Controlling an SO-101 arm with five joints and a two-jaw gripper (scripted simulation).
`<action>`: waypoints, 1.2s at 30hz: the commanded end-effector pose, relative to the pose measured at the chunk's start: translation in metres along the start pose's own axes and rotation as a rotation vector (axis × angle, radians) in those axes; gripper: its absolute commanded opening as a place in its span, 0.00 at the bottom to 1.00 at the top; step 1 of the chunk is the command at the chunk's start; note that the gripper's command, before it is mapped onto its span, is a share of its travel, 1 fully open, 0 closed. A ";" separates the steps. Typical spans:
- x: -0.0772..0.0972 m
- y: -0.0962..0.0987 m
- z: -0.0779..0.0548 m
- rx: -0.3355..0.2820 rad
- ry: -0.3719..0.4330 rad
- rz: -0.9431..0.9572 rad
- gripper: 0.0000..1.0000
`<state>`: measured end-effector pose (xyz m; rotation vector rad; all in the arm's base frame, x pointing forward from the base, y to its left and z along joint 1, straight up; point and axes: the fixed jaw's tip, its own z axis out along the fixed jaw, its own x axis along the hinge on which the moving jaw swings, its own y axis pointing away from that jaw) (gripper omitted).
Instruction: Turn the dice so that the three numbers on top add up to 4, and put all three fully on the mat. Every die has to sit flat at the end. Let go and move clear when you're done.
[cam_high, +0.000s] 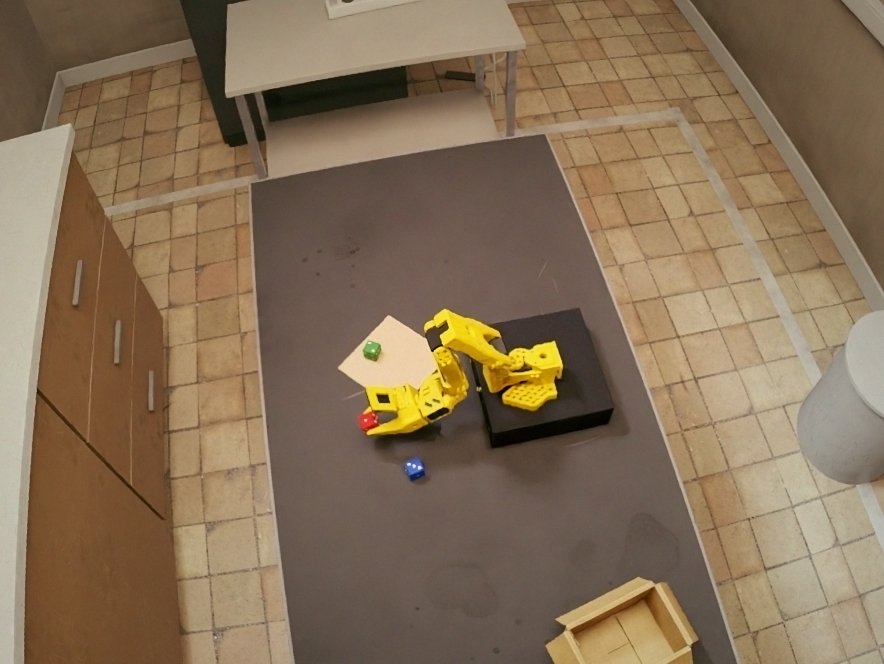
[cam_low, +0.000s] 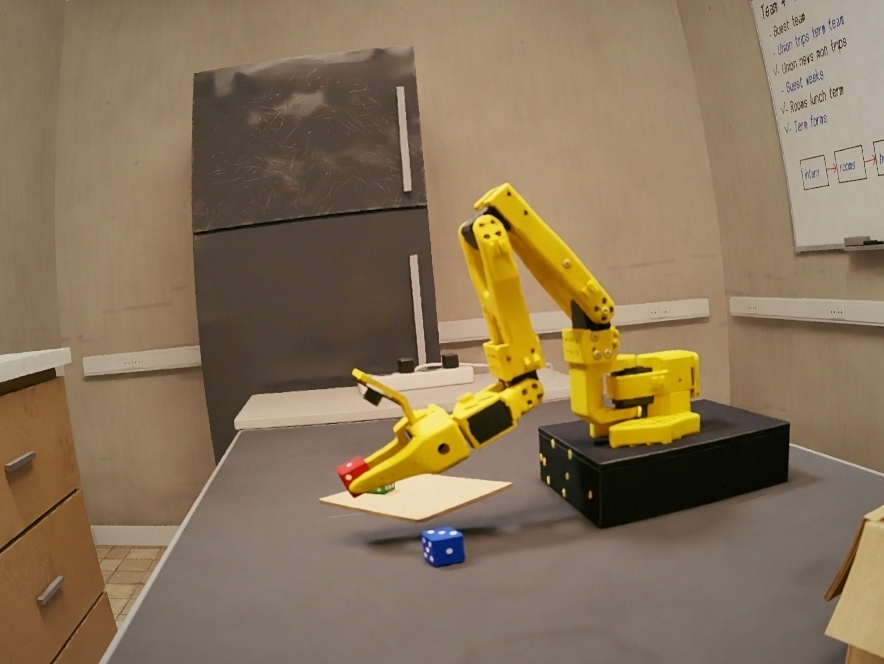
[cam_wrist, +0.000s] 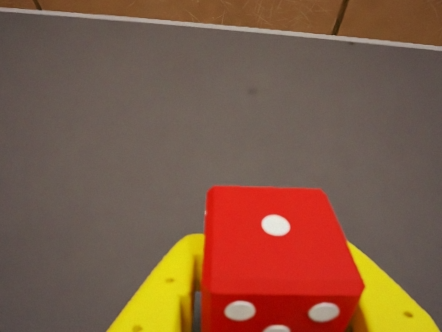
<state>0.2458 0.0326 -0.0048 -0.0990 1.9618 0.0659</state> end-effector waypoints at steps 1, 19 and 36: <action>0.000 -0.001 0.001 0.005 -0.011 -0.007 0.00; 0.006 -0.001 0.004 0.006 -0.011 -0.007 0.00; 0.012 -0.001 0.006 0.006 -0.011 -0.007 0.00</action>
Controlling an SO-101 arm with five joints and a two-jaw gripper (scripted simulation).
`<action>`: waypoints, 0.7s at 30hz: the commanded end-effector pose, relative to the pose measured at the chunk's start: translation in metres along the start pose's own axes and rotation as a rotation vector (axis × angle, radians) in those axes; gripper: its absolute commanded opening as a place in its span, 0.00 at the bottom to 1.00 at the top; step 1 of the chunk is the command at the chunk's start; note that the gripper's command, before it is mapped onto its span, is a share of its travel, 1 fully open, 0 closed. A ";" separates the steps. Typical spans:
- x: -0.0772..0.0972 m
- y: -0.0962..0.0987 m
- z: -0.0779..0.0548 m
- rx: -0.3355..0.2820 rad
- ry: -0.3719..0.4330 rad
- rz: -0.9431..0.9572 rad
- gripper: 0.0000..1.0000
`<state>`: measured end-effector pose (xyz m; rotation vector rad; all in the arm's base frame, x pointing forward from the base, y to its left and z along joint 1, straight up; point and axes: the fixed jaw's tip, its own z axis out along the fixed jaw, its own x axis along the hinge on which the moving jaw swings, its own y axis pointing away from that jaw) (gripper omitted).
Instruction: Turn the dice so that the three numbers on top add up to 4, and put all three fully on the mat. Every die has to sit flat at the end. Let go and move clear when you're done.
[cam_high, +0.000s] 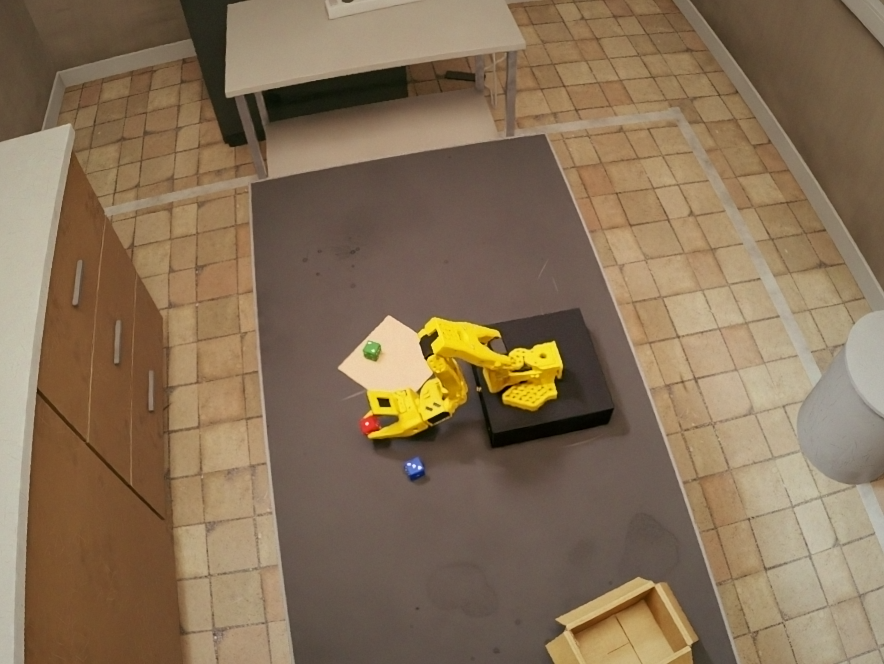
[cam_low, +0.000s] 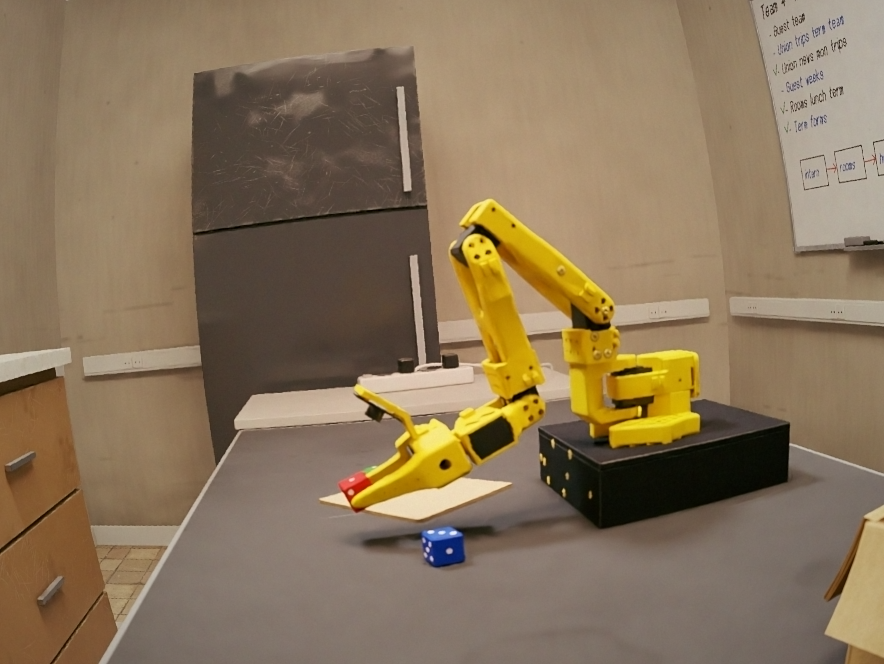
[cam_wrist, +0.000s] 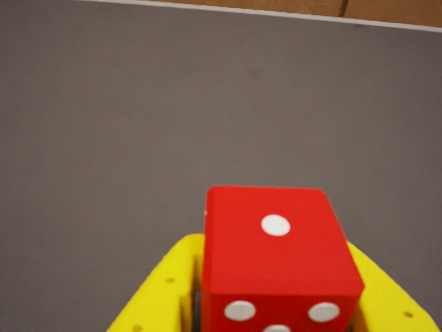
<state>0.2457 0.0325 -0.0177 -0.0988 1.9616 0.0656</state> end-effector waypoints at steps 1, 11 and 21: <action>0.000 -0.001 0.001 0.005 -0.010 -0.007 0.00; 0.003 -0.001 0.002 0.006 -0.010 -0.007 0.00; 0.005 -0.001 0.003 0.006 -0.010 -0.007 0.00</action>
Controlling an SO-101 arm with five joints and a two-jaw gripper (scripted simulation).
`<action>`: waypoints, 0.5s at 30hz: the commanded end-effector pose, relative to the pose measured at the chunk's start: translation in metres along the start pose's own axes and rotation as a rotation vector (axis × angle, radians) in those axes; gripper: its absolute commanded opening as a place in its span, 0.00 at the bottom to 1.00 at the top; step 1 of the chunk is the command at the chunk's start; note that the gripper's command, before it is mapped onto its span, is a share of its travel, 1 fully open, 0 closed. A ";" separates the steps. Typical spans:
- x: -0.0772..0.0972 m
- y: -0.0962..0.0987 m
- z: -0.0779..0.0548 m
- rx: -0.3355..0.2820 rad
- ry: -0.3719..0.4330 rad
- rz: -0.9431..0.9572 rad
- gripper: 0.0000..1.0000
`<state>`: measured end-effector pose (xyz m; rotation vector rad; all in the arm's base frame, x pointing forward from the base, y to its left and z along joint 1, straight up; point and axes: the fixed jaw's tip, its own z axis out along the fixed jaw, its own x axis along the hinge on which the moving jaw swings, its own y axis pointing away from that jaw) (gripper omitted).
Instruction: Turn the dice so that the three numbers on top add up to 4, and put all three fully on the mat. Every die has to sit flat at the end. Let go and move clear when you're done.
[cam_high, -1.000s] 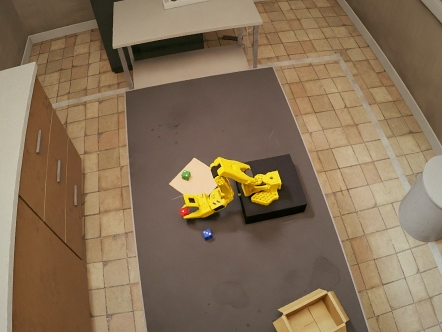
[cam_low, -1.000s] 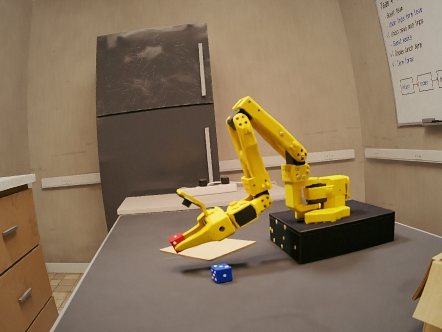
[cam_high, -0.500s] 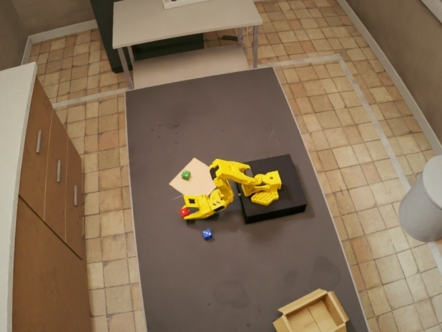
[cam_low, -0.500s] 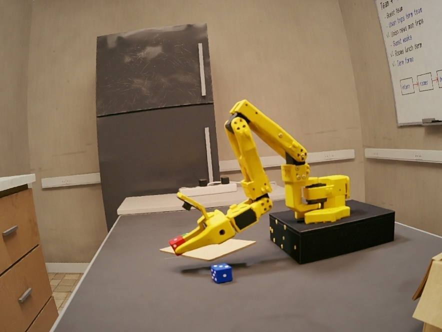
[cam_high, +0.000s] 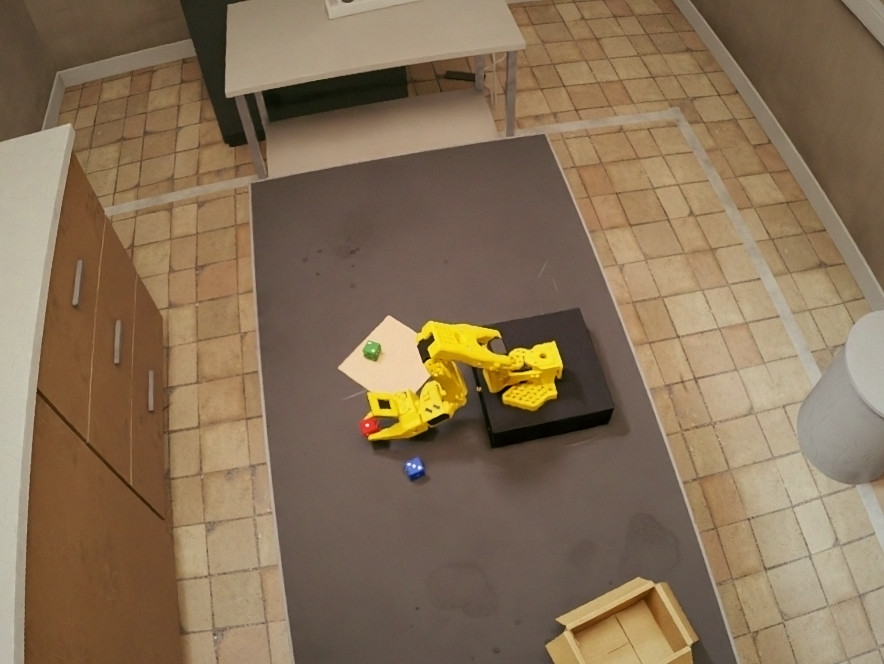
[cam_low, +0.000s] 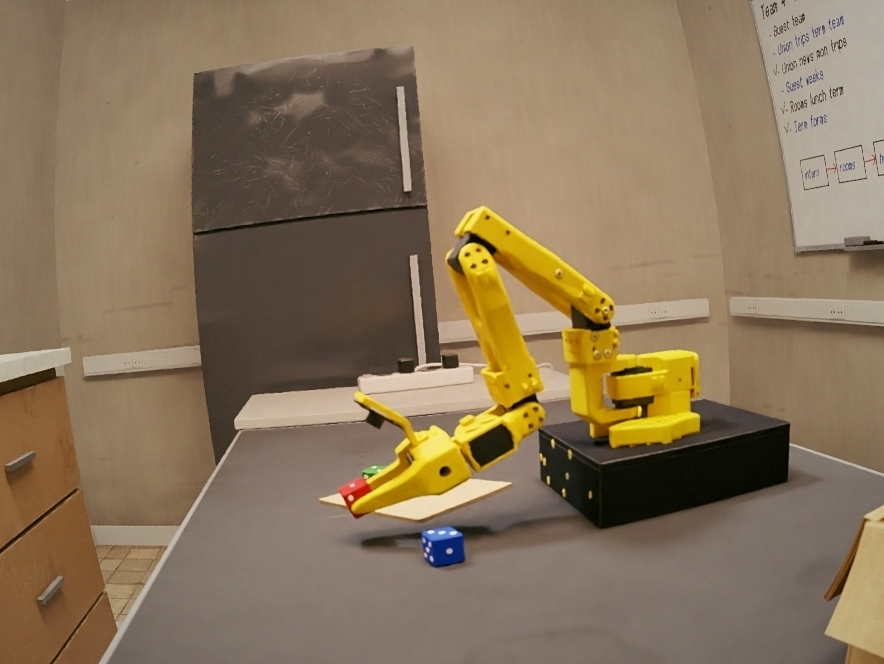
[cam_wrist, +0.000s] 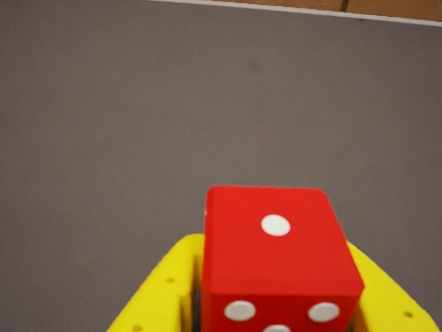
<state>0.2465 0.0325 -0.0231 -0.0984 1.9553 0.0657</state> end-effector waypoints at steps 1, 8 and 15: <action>0.001 -0.001 0.000 0.005 -0.004 -0.007 0.00; 0.005 -0.001 0.002 0.006 -0.004 -0.007 0.00; 0.006 -0.001 0.002 0.006 -0.004 -0.007 0.00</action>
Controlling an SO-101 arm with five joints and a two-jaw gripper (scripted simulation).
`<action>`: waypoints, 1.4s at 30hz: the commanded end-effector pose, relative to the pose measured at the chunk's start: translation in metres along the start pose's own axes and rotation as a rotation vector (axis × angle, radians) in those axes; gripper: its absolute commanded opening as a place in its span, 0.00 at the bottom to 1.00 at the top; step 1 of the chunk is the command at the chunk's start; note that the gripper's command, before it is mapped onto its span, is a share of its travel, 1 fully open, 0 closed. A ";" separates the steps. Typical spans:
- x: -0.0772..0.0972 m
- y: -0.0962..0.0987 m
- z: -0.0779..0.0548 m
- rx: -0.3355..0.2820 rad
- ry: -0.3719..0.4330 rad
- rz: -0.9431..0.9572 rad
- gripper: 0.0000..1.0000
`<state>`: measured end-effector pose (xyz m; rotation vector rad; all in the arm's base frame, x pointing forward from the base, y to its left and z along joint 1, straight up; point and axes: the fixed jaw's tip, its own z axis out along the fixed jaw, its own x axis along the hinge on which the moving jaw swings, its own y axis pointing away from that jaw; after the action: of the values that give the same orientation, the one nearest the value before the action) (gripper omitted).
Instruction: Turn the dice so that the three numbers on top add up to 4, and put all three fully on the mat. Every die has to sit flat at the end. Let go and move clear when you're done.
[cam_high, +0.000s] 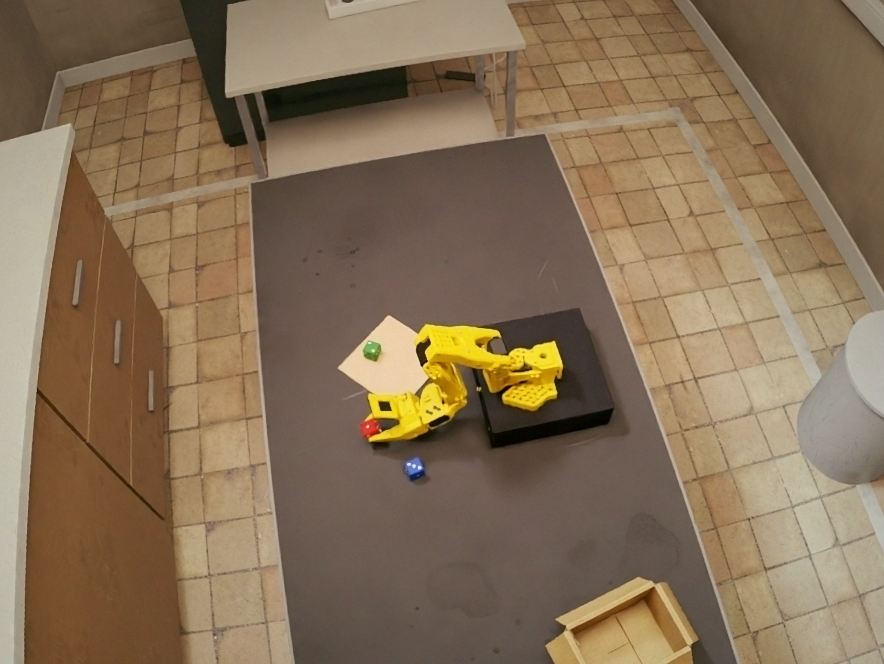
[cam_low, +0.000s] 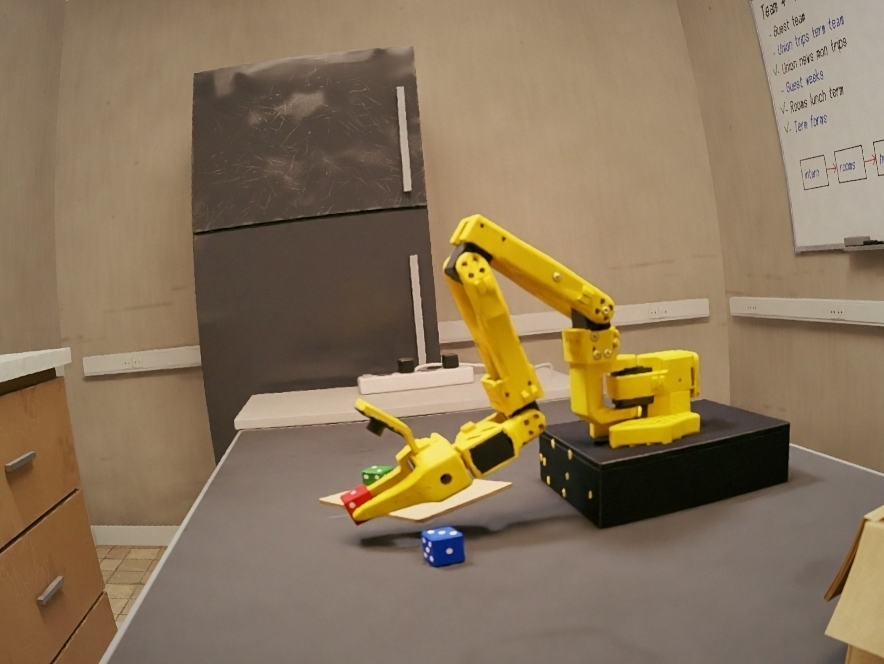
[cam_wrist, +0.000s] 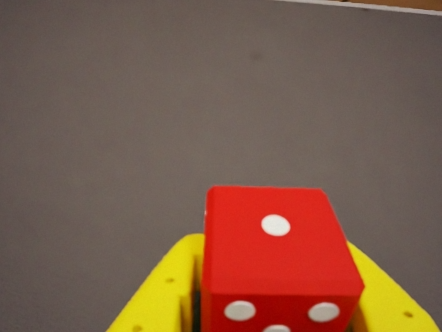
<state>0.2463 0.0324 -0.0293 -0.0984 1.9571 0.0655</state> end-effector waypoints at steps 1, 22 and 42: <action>0.001 -0.001 0.000 0.005 -0.006 -0.007 0.00; 0.007 -0.001 0.003 0.006 -0.006 -0.007 0.00; 0.014 -0.001 0.006 0.006 -0.006 -0.007 0.00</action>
<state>0.2459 0.0323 -0.0432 -0.0983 1.9589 0.0651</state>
